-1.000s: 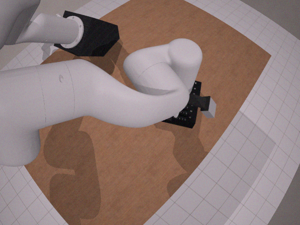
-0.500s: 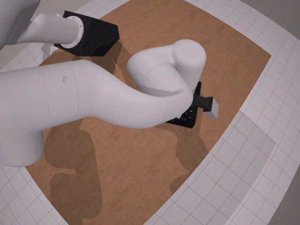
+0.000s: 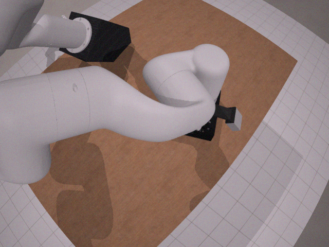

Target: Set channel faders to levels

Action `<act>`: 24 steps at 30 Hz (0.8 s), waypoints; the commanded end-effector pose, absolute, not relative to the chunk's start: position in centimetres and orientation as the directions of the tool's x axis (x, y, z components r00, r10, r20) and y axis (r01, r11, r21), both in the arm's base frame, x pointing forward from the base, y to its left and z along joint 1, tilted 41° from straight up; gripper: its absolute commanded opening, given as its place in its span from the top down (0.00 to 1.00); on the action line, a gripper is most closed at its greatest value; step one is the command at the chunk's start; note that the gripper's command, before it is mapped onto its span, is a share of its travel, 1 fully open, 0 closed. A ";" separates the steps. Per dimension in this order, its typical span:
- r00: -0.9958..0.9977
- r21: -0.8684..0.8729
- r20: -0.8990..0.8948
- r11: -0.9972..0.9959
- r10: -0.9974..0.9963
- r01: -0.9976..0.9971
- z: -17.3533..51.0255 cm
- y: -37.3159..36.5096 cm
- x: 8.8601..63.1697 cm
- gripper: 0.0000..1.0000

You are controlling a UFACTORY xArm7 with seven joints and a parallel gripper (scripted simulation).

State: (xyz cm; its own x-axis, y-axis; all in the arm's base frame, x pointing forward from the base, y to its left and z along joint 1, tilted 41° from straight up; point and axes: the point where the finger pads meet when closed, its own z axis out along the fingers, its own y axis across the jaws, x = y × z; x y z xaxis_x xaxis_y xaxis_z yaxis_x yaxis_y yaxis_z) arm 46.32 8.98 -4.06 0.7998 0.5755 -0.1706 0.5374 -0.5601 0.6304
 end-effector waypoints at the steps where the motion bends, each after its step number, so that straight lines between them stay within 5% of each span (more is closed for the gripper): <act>1: 0.798 0.630 -0.167 -0.560 0.579 0.538 -4.0 9.3 46.5 1.00; 24: 0.798 0.630 -0.167 -0.560 0.579 0.538 -4.0 9.5 46.8 1.00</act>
State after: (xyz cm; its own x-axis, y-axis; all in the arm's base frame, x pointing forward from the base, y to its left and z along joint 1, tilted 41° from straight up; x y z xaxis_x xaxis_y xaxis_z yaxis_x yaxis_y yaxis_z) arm 46.72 9.26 -4.15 0.7998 0.5755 -0.1706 0.5375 -0.5601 0.6305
